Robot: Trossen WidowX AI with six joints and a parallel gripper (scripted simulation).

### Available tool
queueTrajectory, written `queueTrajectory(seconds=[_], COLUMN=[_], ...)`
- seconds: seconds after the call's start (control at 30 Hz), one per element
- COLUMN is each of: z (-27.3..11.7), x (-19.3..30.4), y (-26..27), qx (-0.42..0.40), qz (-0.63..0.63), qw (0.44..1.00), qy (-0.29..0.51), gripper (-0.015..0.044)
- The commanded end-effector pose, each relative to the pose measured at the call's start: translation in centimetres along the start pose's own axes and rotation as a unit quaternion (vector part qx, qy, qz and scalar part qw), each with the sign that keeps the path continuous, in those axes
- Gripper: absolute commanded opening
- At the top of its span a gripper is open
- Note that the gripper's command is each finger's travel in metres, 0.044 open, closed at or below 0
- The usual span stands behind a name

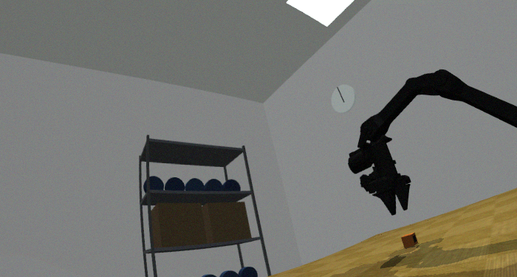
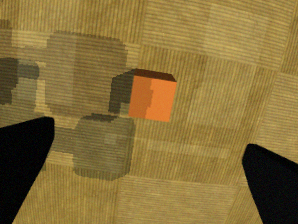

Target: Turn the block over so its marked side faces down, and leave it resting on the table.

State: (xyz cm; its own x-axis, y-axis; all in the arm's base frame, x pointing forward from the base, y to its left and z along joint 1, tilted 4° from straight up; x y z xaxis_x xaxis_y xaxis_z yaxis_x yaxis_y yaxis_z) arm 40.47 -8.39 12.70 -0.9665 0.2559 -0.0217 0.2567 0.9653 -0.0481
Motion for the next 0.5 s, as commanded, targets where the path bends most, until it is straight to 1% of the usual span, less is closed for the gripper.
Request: queueTrajectory(seconds=[0.0,0.1,0.27,0.37,0.47], z=[0.8,3.4,3.7,4.9,5.0], x=[0.0,0.0,0.0,0.1,0.1], y=[0.0,0.0,0.0,-0.1,-0.1], qx=[0.002,0.002,0.002,0.003,0.003], qz=[0.002,0.002,0.002,0.002,0.002], qw=[1.0,1.0,1.0,1.0,1.0], qy=[0.008,0.008,0.008,0.008,0.008], gripper=[0.044,0.044,0.044,0.044,0.044])
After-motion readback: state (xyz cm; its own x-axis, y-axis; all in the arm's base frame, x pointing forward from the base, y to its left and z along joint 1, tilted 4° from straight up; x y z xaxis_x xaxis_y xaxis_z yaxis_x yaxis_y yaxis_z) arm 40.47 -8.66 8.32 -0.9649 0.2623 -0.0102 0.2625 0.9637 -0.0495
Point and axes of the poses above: the point midway between the two fingers, 35 mm back from their tips, its own z axis out along the fingers, its own y axis across the jaws, x = y × z, the point moved 2 cm from there along -z, back along the fingers, and after that the axes turned 4 degrees about z, right-handed, at the moved point
